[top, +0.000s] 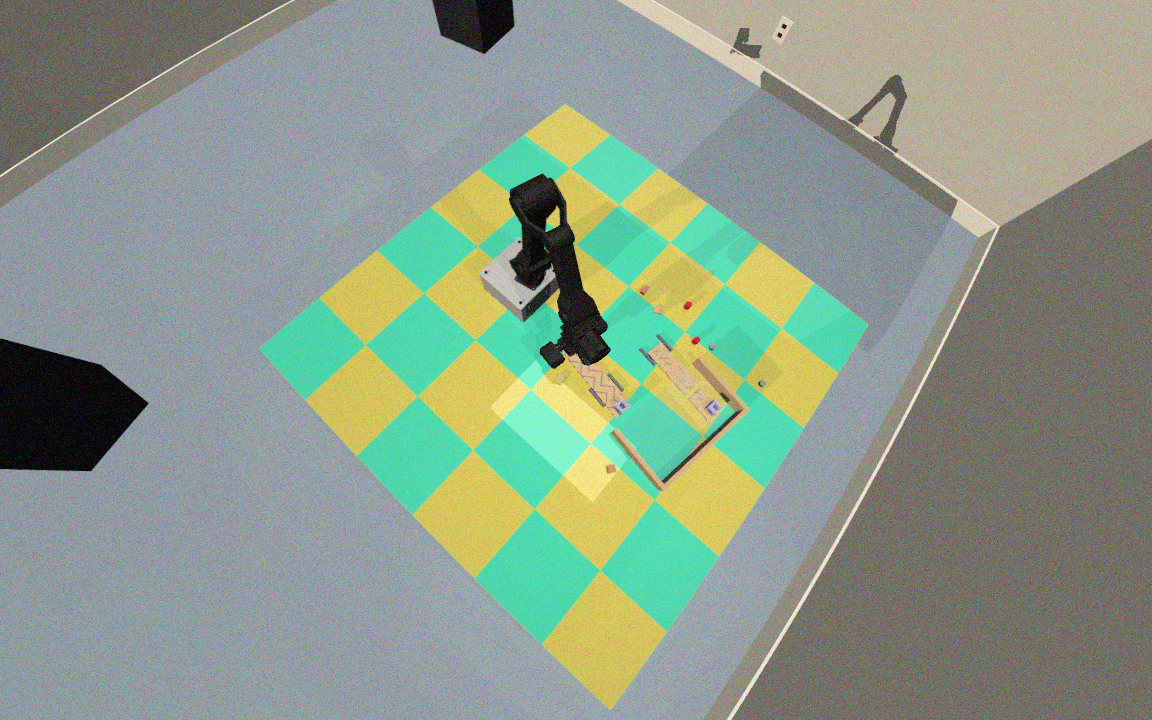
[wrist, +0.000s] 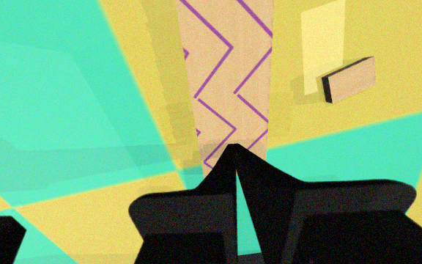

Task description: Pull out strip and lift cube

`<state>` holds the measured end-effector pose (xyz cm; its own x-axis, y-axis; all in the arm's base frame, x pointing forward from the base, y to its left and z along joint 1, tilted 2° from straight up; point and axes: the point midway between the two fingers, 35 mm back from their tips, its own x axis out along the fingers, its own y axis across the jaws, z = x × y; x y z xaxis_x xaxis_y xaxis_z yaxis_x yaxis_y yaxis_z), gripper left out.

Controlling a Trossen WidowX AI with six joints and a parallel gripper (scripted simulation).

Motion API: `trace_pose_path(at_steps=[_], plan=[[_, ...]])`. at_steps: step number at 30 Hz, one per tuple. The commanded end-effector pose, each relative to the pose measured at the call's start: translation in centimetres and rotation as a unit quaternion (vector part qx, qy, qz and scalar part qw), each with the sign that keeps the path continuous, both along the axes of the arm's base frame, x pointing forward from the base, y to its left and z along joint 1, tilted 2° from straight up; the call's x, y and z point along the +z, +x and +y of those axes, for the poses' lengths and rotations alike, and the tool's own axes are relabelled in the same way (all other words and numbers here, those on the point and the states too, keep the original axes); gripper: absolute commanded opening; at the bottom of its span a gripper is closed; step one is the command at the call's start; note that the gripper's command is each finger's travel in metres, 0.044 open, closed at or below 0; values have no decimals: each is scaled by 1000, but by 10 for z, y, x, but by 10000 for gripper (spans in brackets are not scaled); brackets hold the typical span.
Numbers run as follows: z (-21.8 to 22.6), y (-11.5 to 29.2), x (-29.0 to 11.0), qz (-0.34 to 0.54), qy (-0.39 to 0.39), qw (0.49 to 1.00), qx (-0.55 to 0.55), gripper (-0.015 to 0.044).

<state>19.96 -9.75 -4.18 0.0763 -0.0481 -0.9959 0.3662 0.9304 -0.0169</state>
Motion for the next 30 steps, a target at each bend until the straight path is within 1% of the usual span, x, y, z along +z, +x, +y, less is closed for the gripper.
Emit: trace_pose_path(at_steps=[1,6,30], plan=[[7,-14,-6,15,9,1000,3,0],[9,-20,-6,15,9,1000,3,0],[9,-20,-6,15,9,1000,3,0]])
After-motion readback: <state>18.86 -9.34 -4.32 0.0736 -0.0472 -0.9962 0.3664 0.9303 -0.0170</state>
